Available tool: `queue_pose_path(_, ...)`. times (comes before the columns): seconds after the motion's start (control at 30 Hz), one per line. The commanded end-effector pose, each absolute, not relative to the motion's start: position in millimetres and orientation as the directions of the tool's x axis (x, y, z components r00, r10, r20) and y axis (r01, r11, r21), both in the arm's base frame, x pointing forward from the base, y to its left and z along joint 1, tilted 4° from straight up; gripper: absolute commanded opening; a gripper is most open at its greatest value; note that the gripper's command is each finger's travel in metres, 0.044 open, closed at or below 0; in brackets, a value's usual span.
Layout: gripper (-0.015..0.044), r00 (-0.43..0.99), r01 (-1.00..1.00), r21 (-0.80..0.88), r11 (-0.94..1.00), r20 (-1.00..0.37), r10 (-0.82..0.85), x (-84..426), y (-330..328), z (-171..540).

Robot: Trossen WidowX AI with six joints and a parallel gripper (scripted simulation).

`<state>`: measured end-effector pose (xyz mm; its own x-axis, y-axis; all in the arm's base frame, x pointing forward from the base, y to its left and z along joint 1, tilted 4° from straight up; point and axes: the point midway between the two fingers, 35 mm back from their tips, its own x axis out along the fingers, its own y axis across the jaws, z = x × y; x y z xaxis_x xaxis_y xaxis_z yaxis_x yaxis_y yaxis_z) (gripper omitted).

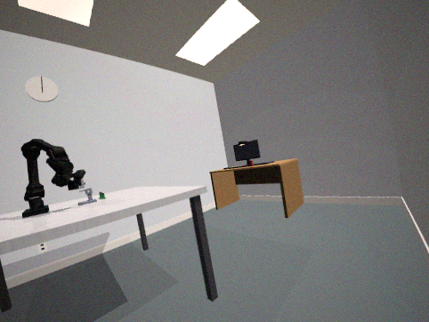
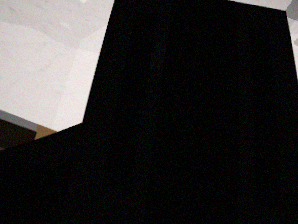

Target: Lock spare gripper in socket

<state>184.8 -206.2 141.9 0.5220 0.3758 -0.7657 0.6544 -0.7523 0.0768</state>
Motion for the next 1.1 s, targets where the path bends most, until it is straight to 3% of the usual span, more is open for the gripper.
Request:
queue_pose_path(0.0, 0.0, 0.52, 0.654, 0.07, -0.753, -0.764, 0.381, 185, -206, 140)
queue_pose_path(0.33, 0.0, 0.486, 0.729, 0.14, -0.67, -0.795, 0.363, 191, -196, 139)
queue_pose_path(1.07, 0.0, 0.393, 0.919, 0.375, -0.12, -0.896, 0.207, 218, -153, 140)
